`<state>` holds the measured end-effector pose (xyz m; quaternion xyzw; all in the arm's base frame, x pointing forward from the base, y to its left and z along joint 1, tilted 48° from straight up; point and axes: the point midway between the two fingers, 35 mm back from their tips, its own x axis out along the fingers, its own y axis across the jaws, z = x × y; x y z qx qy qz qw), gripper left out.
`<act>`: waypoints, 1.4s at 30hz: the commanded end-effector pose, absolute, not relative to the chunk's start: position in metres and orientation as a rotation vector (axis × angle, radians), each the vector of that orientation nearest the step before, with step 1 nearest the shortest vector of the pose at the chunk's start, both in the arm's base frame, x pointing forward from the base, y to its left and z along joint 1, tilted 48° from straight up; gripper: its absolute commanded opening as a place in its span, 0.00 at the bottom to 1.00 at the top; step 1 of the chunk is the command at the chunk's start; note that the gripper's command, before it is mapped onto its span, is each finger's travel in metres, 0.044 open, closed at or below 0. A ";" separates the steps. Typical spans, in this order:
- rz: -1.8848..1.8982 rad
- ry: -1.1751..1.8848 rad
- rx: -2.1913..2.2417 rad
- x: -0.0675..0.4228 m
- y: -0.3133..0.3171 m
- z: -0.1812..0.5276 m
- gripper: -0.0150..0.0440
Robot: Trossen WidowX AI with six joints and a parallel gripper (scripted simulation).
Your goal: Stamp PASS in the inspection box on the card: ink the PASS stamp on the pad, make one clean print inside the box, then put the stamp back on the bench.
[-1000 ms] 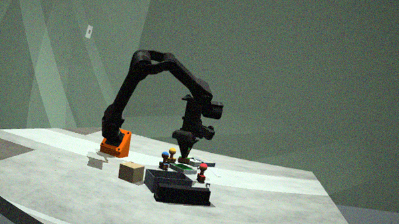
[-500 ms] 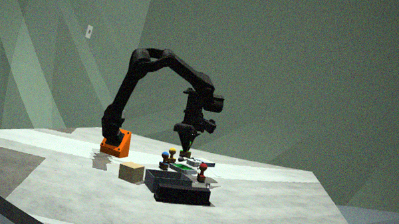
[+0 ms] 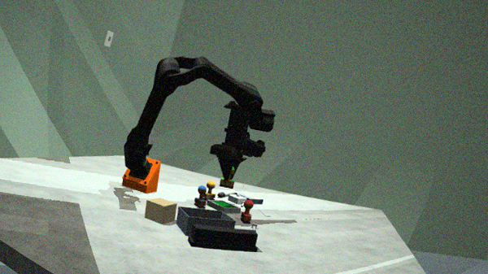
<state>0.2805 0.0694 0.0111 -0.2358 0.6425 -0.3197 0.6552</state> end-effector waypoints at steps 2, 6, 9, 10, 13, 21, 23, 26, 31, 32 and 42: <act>-0.833 1.382 -0.412 0.283 0.051 0.033 0.25; -0.920 1.315 -0.307 0.283 0.037 0.049 0.25; -0.983 1.262 -0.228 0.282 0.026 0.061 0.25; -1.004 1.244 -0.202 0.281 0.022 0.065 0.25; -1.065 1.188 -0.125 0.279 0.011 0.077 0.25; -1.222 1.025 0.081 0.269 -0.018 0.106 0.25; -1.246 0.996 0.114 0.267 -0.023 0.111 0.25; -1.249 0.993 0.118 0.267 -0.024 0.111 0.25; -1.249 0.993 0.119 0.267 -0.025 0.110 0.25; -1.249 0.993 0.119 0.267 -0.025 0.109 0.25; -1.248 0.992 0.119 0.267 -0.030 0.105 0.25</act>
